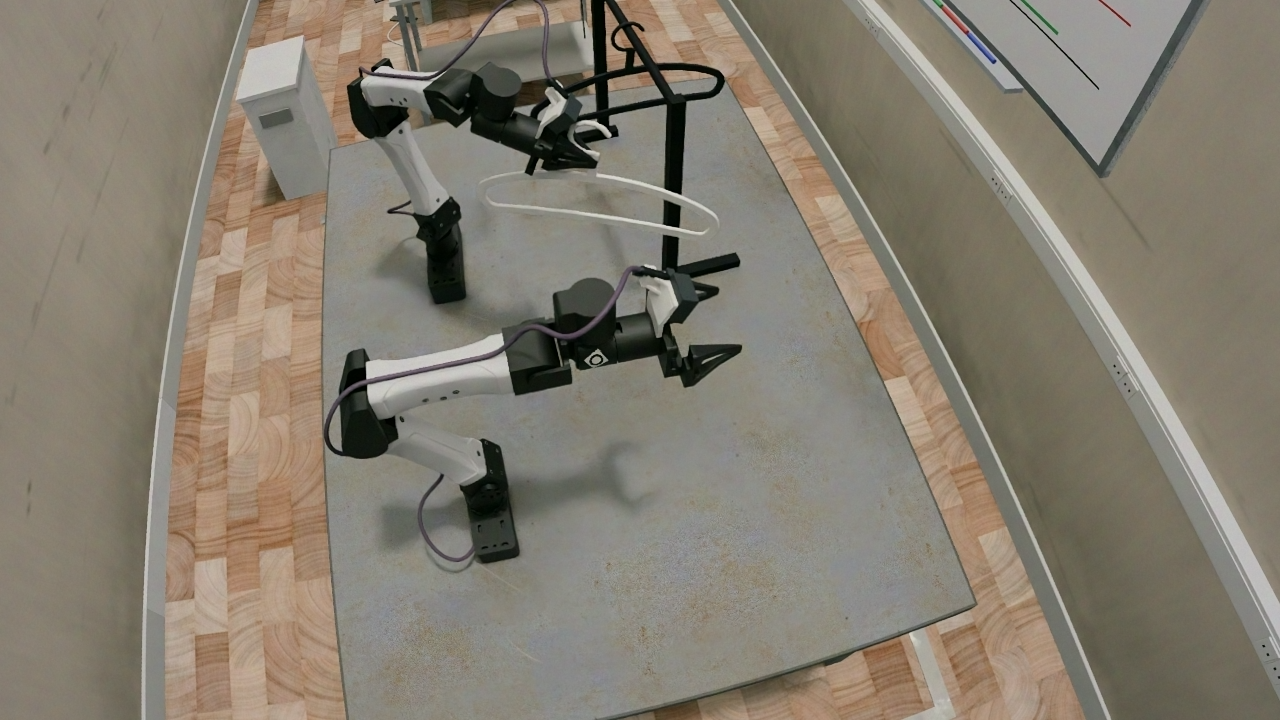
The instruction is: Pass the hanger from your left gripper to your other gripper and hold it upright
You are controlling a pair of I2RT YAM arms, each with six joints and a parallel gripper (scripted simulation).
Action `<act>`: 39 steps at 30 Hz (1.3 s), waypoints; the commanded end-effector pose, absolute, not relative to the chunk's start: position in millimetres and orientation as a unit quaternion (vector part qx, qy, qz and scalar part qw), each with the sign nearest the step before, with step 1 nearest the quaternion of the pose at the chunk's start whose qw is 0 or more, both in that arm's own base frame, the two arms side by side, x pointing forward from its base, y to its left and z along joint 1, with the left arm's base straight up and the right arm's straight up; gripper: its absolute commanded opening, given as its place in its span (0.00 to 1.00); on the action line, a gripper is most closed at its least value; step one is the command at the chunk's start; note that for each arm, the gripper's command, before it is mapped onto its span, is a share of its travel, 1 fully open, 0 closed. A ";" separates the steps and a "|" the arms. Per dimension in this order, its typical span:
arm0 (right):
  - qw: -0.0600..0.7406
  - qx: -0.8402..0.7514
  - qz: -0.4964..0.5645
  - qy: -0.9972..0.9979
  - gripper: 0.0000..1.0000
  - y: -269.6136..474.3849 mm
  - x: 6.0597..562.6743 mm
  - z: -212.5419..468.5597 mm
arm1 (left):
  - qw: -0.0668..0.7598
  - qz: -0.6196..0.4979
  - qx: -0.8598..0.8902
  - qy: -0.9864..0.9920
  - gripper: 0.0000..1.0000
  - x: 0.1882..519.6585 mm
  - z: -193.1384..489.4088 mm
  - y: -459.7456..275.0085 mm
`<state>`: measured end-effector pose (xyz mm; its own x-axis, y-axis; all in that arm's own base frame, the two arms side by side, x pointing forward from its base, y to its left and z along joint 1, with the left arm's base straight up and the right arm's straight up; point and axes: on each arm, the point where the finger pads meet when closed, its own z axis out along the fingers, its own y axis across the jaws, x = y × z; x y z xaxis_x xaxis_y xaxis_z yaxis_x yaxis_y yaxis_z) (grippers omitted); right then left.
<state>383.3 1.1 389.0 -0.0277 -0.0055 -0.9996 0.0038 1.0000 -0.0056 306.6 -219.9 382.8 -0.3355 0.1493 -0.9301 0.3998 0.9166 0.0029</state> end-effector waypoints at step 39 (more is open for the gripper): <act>0.779 -0.234 -0.065 0.578 0.47 69.3 337.6 403.3 | 0.569 -0.113 0.143 0.802 0.02 282.8 392.3 -216.7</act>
